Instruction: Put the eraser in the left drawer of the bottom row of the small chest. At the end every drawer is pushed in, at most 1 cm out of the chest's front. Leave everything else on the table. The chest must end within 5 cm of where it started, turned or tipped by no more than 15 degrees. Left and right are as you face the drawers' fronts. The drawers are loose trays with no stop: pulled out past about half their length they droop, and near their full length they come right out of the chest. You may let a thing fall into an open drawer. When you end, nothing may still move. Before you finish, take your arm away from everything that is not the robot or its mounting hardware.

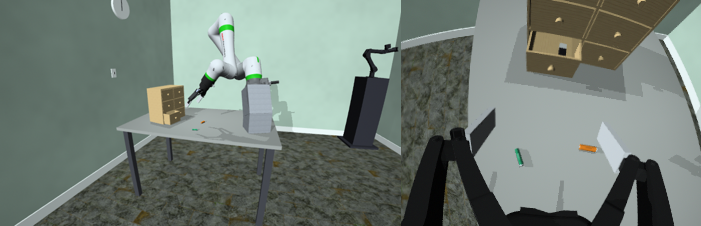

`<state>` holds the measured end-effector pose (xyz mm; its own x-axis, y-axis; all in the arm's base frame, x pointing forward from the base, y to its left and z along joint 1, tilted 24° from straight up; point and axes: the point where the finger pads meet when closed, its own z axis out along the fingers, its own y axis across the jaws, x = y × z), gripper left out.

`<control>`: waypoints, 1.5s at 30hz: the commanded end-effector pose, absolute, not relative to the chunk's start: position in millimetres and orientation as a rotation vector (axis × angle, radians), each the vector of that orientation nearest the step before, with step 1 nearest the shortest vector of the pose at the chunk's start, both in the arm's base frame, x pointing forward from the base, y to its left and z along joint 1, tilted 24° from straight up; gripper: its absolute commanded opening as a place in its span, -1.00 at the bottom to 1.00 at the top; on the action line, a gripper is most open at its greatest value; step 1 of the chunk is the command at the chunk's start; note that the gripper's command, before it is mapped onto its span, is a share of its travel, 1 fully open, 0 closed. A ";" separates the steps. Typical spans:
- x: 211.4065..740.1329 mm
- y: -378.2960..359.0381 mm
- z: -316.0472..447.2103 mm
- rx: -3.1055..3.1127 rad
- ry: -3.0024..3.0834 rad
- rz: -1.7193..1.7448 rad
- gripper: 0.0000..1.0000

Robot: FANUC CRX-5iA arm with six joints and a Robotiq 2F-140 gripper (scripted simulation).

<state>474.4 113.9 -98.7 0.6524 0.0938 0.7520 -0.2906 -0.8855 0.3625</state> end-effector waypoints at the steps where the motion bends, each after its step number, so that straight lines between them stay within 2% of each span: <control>1: 491.7 101.2 -106.3 2.295 -0.089 1.413 1.00; 18: 514.9 89.1 -120.6 2.094 -0.011 1.693 1.00; 37: 519.7 86.6 -123.6 2.048 0.006 1.748 1.00; 38: 519.7 86.6 -123.6 2.048 0.006 1.748 -1.00; 45: 519.7 86.6 -123.6 2.048 0.006 1.748 -1.00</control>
